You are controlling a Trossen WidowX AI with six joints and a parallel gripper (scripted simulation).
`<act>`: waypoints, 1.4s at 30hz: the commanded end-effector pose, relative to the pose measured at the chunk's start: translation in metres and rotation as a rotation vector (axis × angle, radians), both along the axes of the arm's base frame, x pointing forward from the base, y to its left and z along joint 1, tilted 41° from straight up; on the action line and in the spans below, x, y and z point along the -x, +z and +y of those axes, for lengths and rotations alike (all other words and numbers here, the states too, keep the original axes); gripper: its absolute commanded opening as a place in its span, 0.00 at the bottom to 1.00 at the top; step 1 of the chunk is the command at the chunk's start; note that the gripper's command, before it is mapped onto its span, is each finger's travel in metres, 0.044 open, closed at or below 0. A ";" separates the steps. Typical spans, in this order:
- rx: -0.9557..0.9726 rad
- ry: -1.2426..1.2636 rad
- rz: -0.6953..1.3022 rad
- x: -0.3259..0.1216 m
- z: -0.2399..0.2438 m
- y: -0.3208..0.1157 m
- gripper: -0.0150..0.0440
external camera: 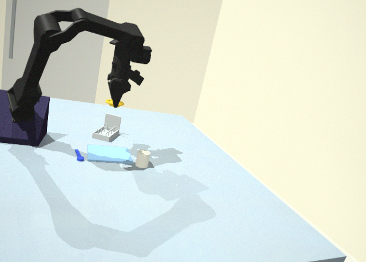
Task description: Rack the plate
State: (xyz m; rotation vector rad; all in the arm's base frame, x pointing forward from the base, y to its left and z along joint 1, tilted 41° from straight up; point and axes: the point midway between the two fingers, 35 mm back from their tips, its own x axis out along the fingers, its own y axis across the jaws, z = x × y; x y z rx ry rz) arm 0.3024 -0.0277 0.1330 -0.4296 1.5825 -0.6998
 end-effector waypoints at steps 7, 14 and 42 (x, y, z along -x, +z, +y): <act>0.024 -0.185 -0.160 0.010 0.043 -0.028 0.25; 0.053 -0.325 -0.276 0.023 0.070 -0.050 0.25; -0.404 -0.153 0.078 0.036 0.041 -0.111 0.25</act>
